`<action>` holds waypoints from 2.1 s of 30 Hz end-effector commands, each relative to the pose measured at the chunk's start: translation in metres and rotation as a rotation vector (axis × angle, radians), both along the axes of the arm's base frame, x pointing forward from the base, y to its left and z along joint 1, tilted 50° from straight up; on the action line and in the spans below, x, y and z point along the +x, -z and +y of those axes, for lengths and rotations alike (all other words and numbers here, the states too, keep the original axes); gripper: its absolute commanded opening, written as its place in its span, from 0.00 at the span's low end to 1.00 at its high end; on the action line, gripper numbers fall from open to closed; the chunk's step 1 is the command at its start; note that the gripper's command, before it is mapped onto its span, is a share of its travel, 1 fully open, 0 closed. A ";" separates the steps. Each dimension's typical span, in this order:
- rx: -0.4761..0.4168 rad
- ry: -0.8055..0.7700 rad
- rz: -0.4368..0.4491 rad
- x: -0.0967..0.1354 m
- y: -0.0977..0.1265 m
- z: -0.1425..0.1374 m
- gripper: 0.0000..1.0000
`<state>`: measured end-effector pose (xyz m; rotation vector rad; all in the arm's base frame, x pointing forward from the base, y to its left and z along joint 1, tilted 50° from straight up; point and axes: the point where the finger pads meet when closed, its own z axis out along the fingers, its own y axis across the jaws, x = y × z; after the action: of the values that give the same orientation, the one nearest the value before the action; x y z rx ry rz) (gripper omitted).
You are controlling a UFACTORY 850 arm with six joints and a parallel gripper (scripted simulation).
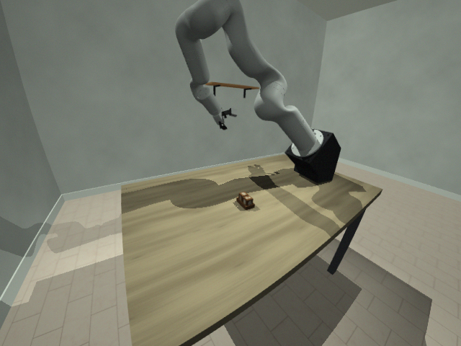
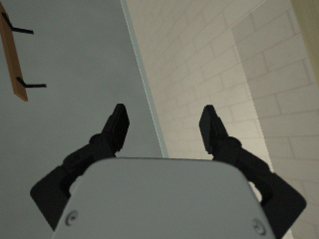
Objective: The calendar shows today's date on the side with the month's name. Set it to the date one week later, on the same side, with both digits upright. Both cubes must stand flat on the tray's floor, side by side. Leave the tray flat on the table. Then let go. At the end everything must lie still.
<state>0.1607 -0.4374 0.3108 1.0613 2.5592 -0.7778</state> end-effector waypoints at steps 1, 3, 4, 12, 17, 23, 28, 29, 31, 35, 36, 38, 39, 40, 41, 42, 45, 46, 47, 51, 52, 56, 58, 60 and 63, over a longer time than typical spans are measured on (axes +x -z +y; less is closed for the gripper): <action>-0.001 0.001 0.000 0.000 -0.001 0.000 1.00; -0.001 0.001 0.000 0.000 -0.001 0.000 1.00; -0.001 0.001 0.000 0.000 -0.001 0.000 1.00; -0.001 0.001 0.000 0.000 -0.001 0.000 1.00; -0.001 0.001 0.000 0.000 -0.001 0.000 1.00; -0.004 -0.054 0.016 0.016 0.000 0.010 1.00; -0.017 -0.214 0.064 0.061 0.002 0.041 1.00; -0.023 -0.272 0.081 0.076 0.002 0.054 1.00; -0.032 -0.338 0.100 0.092 0.003 0.069 1.00; -0.042 -0.410 0.121 0.109 0.003 0.086 1.00; -0.054 -0.481 0.140 0.124 0.004 0.103 1.00; -0.056 -0.488 0.142 0.126 0.004 0.105 1.00; -0.066 -0.544 0.157 0.137 0.004 0.119 1.00; -0.072 -0.572 0.165 0.143 0.005 0.126 1.00; -0.072 -0.572 0.165 0.143 0.005 0.126 1.00; -0.088 -0.649 0.185 0.157 0.005 0.146 1.00; -0.110 -0.740 0.208 0.172 0.005 0.171 1.00; -0.113 -0.752 0.211 0.174 0.006 0.174 1.00; -0.128 -0.810 0.224 0.183 0.006 0.190 1.00; -0.138 -0.847 0.233 0.188 0.006 0.201 1.00; -0.167 -0.944 0.255 0.200 0.006 0.229 1.00; -0.199 -1.042 0.275 0.211 0.007 0.257 1.00; -0.228 -1.125 0.291 0.218 0.007 0.282 1.00; -0.254 -1.192 0.303 0.223 0.007 0.302 1.00; -0.293 -1.291 0.318 0.228 0.007 0.332 1.00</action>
<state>0.3800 -0.1472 0.3023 -0.6703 2.5793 -0.8369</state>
